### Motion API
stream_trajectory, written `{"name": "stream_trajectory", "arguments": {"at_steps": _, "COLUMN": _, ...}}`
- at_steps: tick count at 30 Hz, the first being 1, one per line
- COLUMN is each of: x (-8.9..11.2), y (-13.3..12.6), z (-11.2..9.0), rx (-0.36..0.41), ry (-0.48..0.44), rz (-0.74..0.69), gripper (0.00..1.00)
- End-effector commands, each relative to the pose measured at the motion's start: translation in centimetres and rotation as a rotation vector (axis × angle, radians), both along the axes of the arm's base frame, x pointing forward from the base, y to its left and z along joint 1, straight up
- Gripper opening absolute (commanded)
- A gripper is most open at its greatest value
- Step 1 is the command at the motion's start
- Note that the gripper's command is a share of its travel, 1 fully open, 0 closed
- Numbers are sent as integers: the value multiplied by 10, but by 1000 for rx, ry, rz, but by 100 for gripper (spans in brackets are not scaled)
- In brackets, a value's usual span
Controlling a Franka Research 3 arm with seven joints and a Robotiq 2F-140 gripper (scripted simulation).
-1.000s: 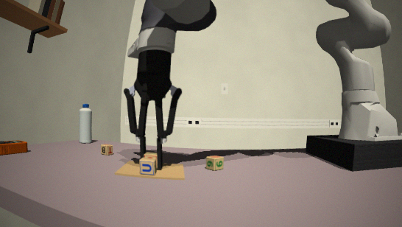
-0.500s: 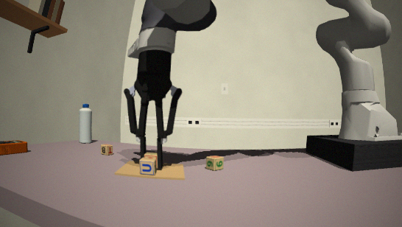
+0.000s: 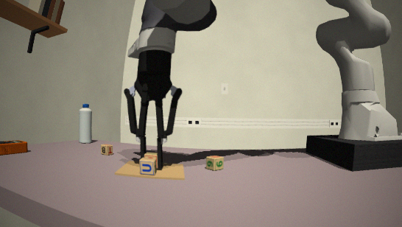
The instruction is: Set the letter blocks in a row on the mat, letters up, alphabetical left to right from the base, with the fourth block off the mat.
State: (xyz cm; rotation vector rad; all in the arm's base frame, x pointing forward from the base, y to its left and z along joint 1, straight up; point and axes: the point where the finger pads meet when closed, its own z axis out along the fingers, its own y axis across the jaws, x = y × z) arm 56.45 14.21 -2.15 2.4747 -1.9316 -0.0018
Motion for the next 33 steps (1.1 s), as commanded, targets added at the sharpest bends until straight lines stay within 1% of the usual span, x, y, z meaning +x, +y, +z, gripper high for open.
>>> {"name": "stream_trajectory", "arguments": {"at_steps": 1, "x": 1, "y": 0, "z": 1, "rx": 0, "ry": -3, "rz": 4, "gripper": 24}}
{"name": "stream_trajectory", "arguments": {"at_steps": 33, "x": 1, "y": 0, "z": -2, "rx": 0, "ry": -3, "rz": 4, "gripper": 24}}
